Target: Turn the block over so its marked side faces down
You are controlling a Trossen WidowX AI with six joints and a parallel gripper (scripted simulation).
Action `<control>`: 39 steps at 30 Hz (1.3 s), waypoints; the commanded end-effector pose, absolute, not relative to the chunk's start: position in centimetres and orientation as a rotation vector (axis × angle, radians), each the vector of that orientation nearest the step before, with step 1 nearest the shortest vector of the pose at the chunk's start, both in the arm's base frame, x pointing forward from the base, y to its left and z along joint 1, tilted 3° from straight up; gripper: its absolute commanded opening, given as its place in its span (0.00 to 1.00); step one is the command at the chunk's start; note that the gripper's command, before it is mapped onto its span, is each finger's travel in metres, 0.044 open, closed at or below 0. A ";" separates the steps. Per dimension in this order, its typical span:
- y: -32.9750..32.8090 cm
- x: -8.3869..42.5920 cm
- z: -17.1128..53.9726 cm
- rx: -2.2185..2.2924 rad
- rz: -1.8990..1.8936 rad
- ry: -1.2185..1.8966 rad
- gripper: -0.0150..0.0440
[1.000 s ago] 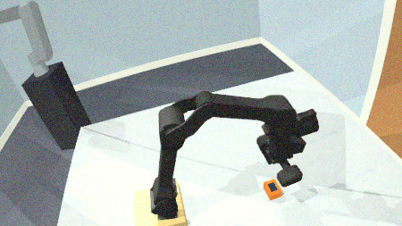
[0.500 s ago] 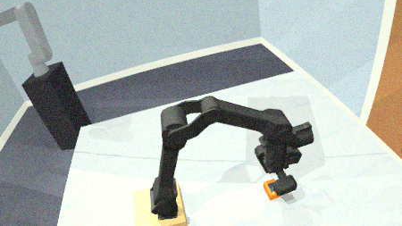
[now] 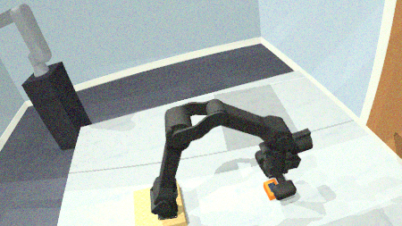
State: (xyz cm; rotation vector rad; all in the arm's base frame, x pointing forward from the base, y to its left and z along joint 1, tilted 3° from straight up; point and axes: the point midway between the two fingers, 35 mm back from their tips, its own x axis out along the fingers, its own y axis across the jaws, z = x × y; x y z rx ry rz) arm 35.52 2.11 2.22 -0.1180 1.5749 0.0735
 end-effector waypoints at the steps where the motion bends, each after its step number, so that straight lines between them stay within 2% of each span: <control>1: 2.0 35.3 1.5 -0.123 0.070 1.581 1.00; 7: 2.0 35.3 0.8 -0.123 0.070 1.581 1.00; 12: 2.0 35.3 0.8 -0.123 0.070 1.581 0.78; 34: 2.0 35.3 0.8 -0.123 0.070 1.581 0.53; 39: 2.1 35.3 3.3 -0.123 0.070 1.581 0.31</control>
